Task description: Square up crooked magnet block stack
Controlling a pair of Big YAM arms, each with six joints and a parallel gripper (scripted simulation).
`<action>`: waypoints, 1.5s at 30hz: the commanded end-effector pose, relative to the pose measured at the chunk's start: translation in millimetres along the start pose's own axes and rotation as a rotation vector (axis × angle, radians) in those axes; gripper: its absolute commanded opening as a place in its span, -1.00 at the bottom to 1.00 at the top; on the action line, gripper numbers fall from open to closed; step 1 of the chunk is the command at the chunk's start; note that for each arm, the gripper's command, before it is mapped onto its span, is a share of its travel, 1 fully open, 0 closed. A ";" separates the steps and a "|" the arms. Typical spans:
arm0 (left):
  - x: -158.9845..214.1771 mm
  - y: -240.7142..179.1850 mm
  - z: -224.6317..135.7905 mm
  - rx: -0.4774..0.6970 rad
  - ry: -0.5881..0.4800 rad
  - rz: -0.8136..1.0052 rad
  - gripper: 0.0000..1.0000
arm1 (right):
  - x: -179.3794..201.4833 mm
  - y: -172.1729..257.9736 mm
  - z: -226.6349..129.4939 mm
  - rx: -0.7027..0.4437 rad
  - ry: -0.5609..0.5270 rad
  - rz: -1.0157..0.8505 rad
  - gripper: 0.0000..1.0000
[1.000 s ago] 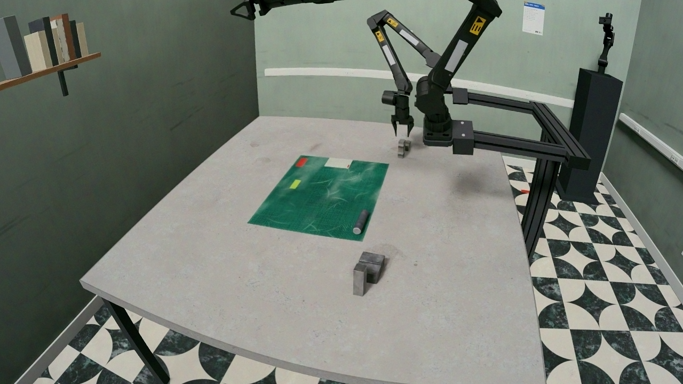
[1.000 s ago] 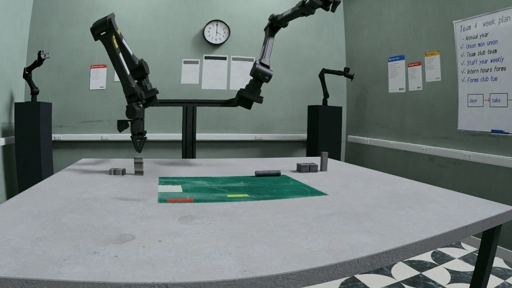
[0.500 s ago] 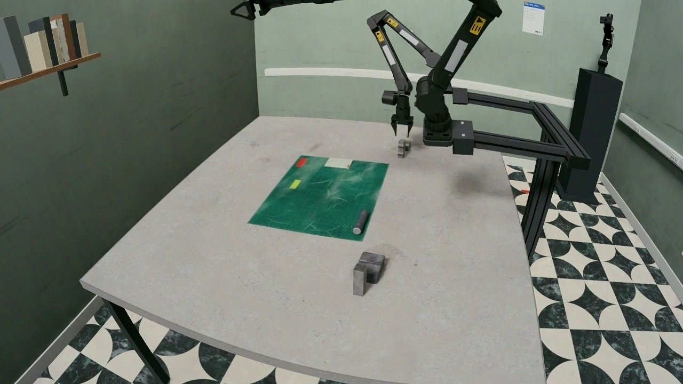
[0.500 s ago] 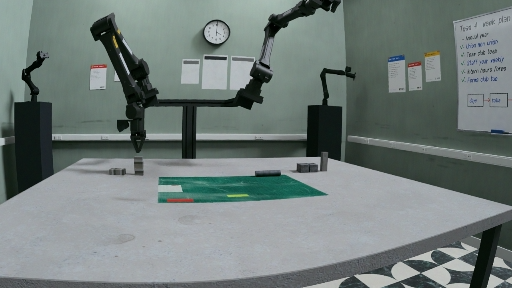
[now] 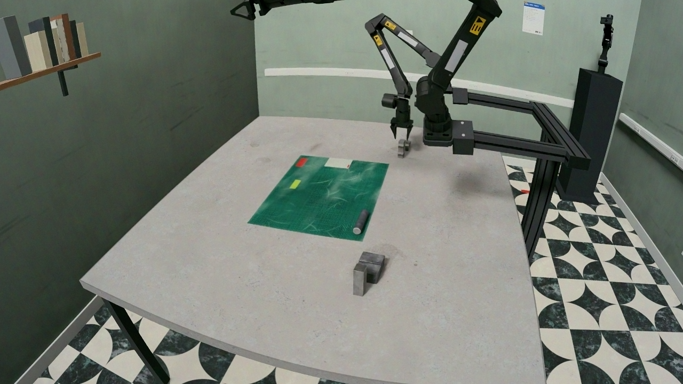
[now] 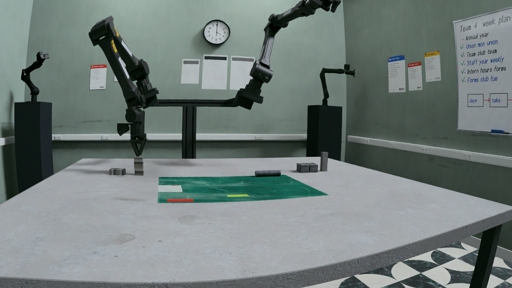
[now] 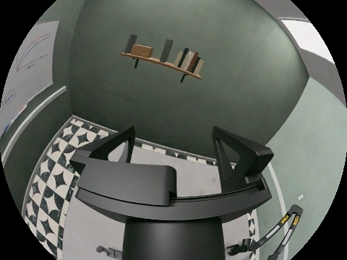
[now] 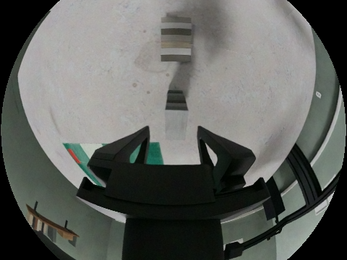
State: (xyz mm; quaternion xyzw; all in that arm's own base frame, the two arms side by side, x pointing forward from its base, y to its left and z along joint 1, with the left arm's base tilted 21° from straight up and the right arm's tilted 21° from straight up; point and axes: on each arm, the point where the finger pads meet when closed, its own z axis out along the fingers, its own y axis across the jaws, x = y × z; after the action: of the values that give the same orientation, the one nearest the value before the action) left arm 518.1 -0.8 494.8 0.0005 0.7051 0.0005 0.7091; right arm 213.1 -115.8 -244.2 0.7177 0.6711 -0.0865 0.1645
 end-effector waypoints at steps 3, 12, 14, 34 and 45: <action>-24.4 -8.8 -3.0 0.015 -0.055 0.012 1.00 | -3.3 -6.8 19.5 0.010 0.000 0.002 0.21; -24.4 -8.8 -3.0 0.015 -0.055 0.012 1.00 | -3.5 -5.5 42.2 0.008 0.000 0.001 0.21; -24.4 -8.8 -3.0 0.015 -0.055 0.012 1.00 | -3.3 -6.5 49.5 0.010 0.001 0.002 0.21; -24.4 -8.8 -3.0 0.015 -0.055 0.012 1.00 | 4.9 -11.6 63.1 0.024 0.006 0.005 0.21; -24.4 -8.8 -3.0 0.015 -0.055 0.012 1.00 | 0.5 -9.1 60.3 0.017 0.002 0.002 -0.39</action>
State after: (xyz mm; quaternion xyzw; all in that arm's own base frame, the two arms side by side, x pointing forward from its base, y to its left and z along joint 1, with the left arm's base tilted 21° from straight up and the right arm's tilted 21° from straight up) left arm 518.1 -0.8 494.8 0.0005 0.7051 0.0005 0.7091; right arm 216.1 -139.4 -305.5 0.7224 0.6667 -0.0882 0.1609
